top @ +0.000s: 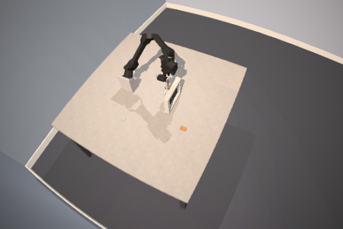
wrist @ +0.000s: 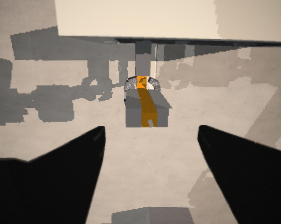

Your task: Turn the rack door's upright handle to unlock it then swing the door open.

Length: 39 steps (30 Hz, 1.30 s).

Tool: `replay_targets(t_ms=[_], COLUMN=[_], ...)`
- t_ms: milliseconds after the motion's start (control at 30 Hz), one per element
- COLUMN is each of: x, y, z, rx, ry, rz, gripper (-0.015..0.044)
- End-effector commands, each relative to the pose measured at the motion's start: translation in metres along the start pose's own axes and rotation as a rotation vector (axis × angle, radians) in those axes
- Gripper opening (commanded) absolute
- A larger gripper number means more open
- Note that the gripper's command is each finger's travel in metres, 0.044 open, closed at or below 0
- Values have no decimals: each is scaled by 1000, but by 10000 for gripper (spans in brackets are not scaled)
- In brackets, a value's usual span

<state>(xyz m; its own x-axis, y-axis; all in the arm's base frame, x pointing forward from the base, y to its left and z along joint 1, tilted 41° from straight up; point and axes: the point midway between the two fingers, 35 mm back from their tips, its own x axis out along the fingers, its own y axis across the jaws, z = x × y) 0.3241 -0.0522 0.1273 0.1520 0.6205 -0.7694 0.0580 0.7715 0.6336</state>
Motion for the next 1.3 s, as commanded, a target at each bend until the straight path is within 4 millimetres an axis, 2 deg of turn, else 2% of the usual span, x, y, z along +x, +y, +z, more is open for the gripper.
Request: replay_targets(t_ms=[0,1267], x=[7,68], y=[-1,0], z=[0,-1], rx=[6,5], ry=[10,9], rz=[10,12], gripper=[287,287])
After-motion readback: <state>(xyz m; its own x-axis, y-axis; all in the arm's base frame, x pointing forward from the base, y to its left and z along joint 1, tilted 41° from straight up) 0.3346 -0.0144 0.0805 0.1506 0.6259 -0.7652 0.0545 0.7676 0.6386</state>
